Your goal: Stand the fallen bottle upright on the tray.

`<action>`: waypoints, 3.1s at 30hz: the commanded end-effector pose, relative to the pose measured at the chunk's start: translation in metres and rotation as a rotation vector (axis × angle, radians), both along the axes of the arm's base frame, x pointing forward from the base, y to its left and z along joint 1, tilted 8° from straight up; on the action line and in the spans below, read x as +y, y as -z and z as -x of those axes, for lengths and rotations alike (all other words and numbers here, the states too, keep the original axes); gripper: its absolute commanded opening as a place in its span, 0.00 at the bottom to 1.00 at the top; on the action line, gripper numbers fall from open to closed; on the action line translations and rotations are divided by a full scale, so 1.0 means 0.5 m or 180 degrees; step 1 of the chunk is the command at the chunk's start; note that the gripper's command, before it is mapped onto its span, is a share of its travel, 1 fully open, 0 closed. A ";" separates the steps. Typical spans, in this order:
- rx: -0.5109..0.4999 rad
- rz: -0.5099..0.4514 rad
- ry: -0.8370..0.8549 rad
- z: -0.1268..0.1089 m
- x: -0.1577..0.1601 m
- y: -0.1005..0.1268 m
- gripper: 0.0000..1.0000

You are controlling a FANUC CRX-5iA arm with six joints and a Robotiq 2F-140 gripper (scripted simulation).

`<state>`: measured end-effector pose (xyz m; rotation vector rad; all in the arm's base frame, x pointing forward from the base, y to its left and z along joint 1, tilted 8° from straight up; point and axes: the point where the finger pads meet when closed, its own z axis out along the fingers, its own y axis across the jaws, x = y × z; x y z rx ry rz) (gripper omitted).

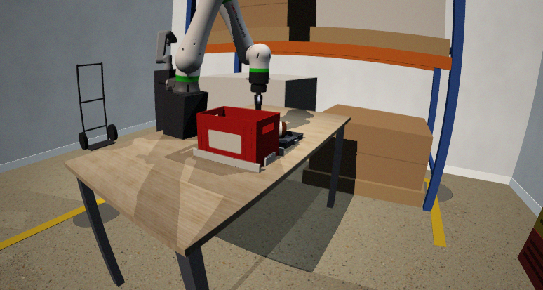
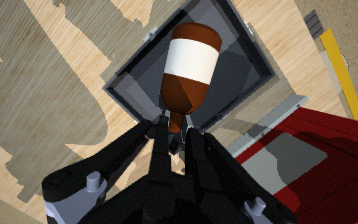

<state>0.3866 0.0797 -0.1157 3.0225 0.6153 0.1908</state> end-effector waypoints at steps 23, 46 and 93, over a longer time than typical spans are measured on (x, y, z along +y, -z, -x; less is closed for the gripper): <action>-0.0001 0.0000 0.0000 0.004 0.001 -0.032 0.00; -0.0001 0.0000 0.0000 0.011 0.002 -0.088 0.00; -0.0001 0.0000 0.0000 0.030 0.006 -0.233 0.00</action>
